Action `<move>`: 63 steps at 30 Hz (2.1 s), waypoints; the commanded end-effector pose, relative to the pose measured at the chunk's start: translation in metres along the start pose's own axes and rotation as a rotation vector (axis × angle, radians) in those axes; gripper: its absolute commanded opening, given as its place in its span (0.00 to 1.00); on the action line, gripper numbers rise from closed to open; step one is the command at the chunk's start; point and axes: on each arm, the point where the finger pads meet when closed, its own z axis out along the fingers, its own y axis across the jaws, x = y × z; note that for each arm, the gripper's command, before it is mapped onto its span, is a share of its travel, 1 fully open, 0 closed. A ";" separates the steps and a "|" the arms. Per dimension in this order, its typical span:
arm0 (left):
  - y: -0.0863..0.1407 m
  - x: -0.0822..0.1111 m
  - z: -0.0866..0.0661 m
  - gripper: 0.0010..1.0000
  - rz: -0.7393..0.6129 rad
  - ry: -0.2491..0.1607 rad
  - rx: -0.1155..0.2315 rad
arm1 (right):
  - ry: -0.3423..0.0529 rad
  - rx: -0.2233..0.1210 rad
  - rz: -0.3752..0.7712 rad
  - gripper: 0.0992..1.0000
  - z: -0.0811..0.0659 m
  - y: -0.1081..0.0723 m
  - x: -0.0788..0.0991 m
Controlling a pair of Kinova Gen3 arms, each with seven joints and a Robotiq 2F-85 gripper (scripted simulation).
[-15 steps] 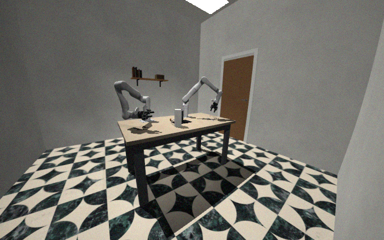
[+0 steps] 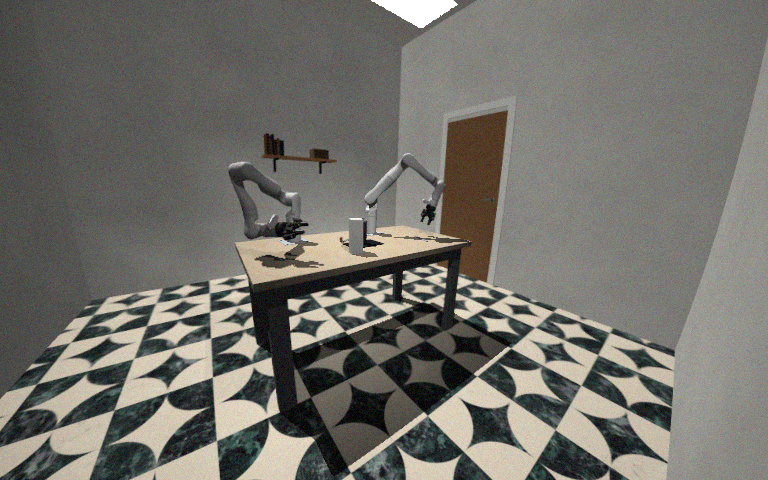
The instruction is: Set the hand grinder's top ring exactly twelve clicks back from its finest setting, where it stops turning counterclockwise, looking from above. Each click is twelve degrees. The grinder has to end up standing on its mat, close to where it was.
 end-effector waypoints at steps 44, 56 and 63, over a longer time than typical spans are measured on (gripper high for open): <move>-0.147 0.227 -0.024 1.00 1.150 -0.289 -0.092 | -0.446 0.130 -0.572 1.00 -0.118 -0.022 -0.008; -0.158 0.290 -0.021 1.00 1.371 -0.337 -0.109 | -0.635 0.148 -0.743 1.00 -0.178 -0.017 -0.013; -0.156 0.329 -0.012 1.00 1.387 -0.334 -0.109 | -0.762 0.156 -0.838 1.00 -0.221 -0.013 -0.013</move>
